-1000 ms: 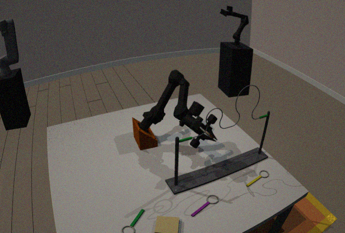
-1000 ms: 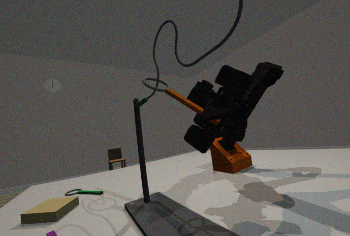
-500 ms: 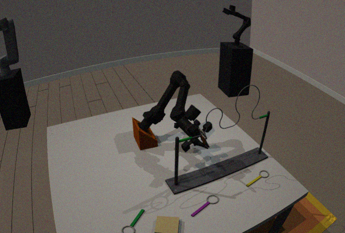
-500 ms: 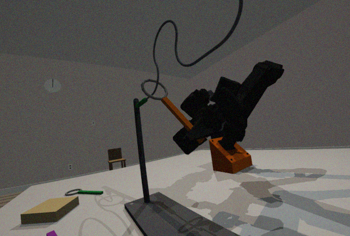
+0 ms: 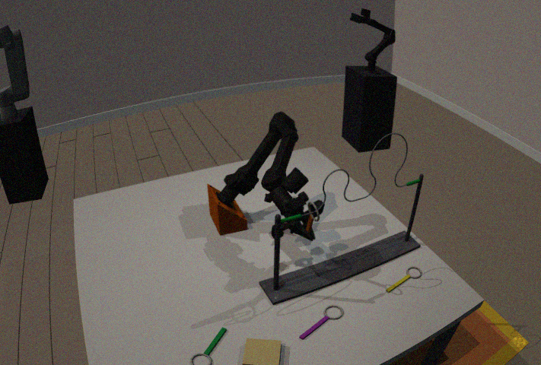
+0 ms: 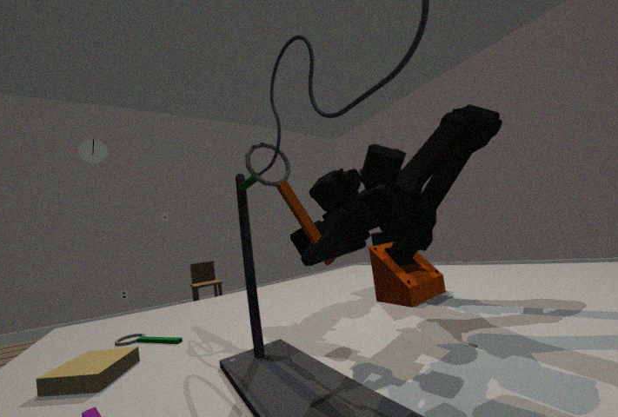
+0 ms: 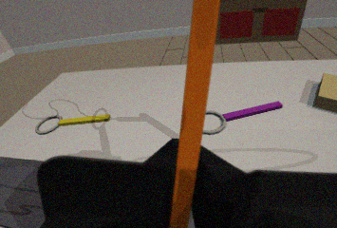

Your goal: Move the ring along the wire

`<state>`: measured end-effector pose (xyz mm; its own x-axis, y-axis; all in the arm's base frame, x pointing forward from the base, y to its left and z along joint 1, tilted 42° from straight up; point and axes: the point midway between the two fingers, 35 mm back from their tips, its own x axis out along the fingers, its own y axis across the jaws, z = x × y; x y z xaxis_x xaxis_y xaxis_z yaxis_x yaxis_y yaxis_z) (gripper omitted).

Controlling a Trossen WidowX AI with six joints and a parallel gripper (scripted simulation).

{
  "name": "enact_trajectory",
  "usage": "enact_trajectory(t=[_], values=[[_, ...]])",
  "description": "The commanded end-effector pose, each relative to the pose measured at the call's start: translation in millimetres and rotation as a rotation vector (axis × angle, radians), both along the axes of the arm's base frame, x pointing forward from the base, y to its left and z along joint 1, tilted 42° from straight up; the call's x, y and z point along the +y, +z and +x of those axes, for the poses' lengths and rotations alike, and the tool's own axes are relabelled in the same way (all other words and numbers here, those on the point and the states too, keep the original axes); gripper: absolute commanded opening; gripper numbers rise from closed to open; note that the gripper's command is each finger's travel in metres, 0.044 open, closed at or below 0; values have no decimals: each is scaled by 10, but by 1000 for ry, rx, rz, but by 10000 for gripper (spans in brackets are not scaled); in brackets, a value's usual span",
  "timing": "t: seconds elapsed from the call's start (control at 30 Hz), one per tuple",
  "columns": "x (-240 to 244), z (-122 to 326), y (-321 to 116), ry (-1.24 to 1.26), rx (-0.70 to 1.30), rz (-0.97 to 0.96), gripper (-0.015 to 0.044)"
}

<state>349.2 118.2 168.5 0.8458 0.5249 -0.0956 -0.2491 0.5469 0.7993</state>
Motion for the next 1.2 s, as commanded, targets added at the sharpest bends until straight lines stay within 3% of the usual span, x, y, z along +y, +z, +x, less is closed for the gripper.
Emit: enact_trajectory(t=[0.0, 1.17], values=[[-52, -3, -102, 2, 3, -49, -150], [-400, 67, -438, -7, -14, -159, -150]])
